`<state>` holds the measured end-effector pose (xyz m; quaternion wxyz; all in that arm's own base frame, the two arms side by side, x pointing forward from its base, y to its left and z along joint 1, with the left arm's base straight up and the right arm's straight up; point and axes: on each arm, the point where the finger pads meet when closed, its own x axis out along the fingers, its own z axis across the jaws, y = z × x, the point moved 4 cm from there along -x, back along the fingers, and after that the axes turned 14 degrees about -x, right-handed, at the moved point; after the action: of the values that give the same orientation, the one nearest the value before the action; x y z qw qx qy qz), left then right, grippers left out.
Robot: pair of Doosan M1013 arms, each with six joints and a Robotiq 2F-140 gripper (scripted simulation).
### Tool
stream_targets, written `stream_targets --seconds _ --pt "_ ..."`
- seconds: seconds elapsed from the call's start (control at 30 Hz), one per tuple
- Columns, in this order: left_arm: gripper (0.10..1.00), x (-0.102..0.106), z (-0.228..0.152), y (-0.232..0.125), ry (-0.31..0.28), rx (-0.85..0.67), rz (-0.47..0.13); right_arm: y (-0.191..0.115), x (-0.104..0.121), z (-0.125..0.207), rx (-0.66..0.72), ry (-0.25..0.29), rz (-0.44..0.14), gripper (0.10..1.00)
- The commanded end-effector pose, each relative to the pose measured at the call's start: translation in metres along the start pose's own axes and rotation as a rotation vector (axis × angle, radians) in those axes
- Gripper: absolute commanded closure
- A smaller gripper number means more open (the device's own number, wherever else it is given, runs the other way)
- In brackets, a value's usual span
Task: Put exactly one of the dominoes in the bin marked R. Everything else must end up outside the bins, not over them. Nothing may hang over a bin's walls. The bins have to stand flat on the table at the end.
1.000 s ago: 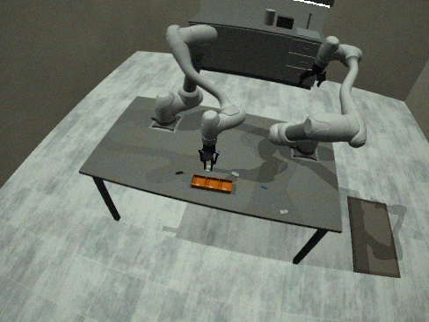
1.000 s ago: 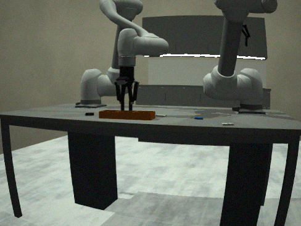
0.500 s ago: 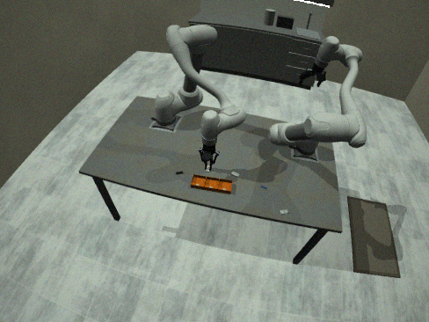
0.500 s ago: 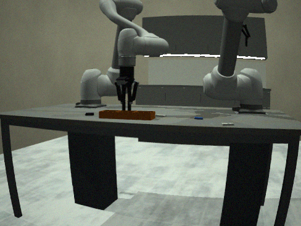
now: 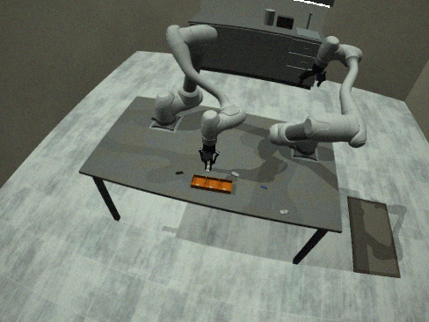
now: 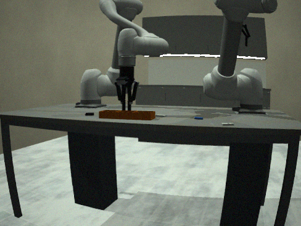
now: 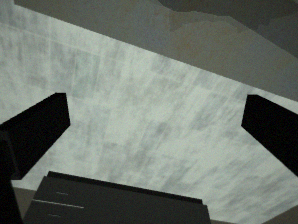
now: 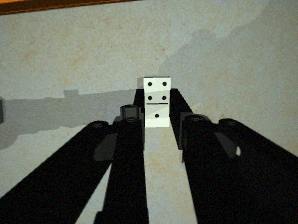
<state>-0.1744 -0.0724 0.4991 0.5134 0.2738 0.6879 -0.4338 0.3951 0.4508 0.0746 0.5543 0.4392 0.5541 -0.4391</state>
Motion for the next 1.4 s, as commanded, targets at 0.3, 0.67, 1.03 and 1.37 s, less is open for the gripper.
stream_targets --seconds 0.3,0.67,1.03,1.37 --pt "0.098 0.0 0.0 0.0 0.0 0.0 0.0 0.0 -0.021 0.0 0.0 0.001 0.001 0.885" --pt "0.098 0.0 0.0 0.0 0.0 0.0 0.0 0.0 -0.051 0.0 0.0 0.001 0.001 0.885" --pt "0.098 0.0 0.0 0.0 0.0 0.0 0.0 0.0 -0.061 0.0 0.0 0.001 0.001 0.885" --pt "0.098 0.0 0.0 0.0 0.0 0.0 0.0 0.015 -0.053 -0.011 0.0 0.001 0.001 0.885"
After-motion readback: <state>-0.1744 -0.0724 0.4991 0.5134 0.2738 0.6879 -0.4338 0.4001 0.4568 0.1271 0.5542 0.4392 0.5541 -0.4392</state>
